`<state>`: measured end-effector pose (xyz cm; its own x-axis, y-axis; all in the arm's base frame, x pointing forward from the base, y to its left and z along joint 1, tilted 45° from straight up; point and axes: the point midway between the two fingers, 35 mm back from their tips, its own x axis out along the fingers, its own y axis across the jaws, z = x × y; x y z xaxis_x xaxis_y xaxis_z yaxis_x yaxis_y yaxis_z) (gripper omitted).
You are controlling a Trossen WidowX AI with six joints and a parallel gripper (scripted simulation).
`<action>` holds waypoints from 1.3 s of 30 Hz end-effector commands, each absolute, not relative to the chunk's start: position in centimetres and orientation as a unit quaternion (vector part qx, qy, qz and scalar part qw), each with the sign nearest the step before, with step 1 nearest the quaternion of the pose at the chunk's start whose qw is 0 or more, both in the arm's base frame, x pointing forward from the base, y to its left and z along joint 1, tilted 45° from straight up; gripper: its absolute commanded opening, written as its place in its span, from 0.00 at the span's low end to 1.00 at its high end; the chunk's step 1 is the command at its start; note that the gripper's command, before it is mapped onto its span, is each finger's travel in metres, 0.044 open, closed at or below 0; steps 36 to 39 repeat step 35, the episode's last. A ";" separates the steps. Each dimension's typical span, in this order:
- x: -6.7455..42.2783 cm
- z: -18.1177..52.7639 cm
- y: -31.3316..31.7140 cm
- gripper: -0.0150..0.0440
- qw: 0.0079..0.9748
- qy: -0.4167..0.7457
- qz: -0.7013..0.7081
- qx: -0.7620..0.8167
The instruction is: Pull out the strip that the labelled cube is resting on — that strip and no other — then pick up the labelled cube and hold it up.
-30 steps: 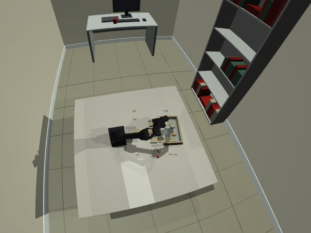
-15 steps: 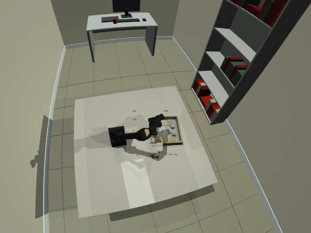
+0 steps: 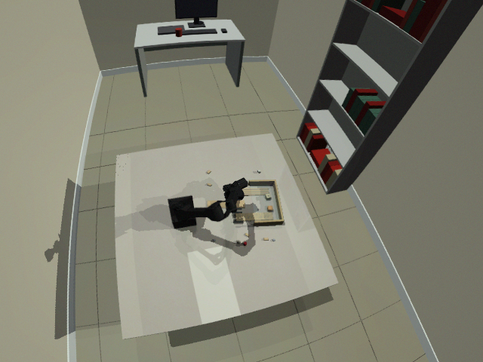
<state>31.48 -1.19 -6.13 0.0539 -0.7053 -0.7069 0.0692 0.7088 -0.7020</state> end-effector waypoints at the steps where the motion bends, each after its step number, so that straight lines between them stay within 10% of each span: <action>1: 30.4 -6.2 -1.3 0.25 0.680 0.627 -0.284 -0.252; 39: 30.2 -3.6 1.3 0.25 0.680 0.627 -0.284 -0.252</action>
